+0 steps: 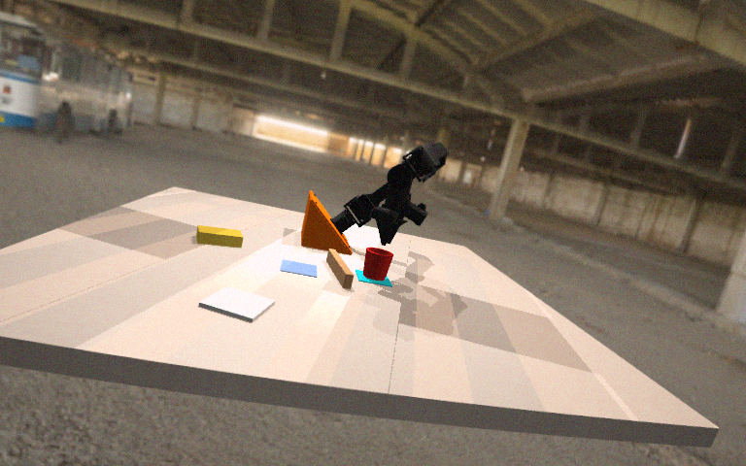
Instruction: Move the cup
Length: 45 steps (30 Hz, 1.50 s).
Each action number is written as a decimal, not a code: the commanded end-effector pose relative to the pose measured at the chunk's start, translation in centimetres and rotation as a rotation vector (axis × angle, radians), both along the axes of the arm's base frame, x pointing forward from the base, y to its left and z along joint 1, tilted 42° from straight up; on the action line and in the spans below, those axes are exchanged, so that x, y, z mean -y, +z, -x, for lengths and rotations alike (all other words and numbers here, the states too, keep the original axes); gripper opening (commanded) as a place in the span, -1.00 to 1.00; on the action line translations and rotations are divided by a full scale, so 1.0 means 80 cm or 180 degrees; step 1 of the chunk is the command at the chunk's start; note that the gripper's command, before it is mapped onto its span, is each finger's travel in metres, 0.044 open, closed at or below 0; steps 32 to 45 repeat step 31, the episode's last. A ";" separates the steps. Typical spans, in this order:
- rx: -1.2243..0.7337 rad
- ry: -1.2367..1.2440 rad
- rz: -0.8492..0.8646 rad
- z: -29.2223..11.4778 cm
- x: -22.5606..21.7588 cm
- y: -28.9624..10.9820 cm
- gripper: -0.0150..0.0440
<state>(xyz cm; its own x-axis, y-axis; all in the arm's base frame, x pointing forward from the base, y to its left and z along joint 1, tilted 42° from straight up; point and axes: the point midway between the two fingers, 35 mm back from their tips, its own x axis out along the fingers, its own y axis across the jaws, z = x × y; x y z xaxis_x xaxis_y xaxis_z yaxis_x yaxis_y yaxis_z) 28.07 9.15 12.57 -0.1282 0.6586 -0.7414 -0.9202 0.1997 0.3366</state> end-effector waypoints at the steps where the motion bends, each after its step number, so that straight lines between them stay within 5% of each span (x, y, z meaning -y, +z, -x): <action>1: -0.0003 -0.0002 0.0001 0.000 0.000 -0.001 0.39; 8: -0.0009 -0.0015 0.0004 -0.001 0.004 0.004 1.00; 27: -0.0081 -0.0157 0.0017 -0.012 0.049 0.060 1.00; 45: -0.0069 -0.0165 0.0005 -0.011 0.045 0.057 1.00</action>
